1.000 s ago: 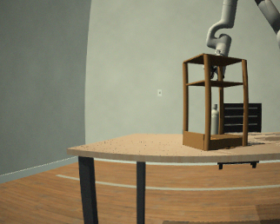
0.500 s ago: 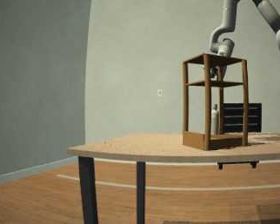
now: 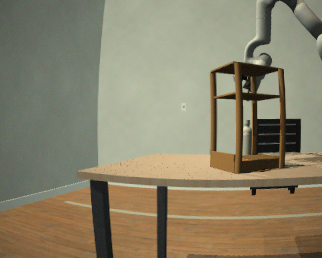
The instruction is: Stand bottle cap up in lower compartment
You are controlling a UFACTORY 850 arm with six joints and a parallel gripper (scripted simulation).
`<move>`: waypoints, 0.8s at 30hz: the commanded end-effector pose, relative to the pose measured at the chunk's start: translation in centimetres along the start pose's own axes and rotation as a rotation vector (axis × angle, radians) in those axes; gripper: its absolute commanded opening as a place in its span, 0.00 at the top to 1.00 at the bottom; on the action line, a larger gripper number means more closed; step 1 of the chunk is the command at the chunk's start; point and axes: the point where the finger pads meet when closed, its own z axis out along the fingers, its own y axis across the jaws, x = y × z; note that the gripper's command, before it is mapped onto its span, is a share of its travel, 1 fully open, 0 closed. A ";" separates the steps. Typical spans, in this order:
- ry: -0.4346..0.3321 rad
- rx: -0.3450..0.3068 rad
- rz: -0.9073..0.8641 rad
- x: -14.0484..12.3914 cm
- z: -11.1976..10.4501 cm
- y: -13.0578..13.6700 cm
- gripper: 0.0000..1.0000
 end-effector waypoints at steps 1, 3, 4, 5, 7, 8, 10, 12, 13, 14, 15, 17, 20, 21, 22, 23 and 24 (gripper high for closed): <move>0.003 0.062 -0.061 0.1 0.1 0.0 0.18; 0.003 0.105 -0.102 0.0 0.1 0.0 0.18; 0.003 0.126 -0.122 0.0 0.1 0.0 0.18; 0.002 0.149 -0.145 -0.1 0.1 0.0 0.18; 0.001 0.194 -0.190 -0.1 0.2 0.1 0.18; 0.001 0.217 -0.213 -0.1 0.2 0.1 0.18; 0.001 0.264 -0.259 -0.1 0.2 0.1 0.18; 0.000 0.311 -0.306 -0.2 0.3 0.2 0.18; 0.001 0.335 -0.329 -0.2 0.3 0.2 0.18; 0.000 0.359 -0.354 -0.2 0.3 0.2 0.18; 0.000 0.383 -0.378 -0.2 0.3 0.2 0.18; 0.000 0.383 -0.378 -0.2 0.3 0.2 0.18; 0.000 0.456 -0.449 -0.2 0.4 0.3 0.18; 0.000 0.480 -0.474 -0.2 0.4 0.3 0.18; -0.001 0.505 -0.499 -0.2 0.4 0.3 0.18; -0.001 0.529 -0.523 -0.2 0.4 0.3 0.18; 0.000 0.553 -0.546 -0.3 0.4 0.3 0.18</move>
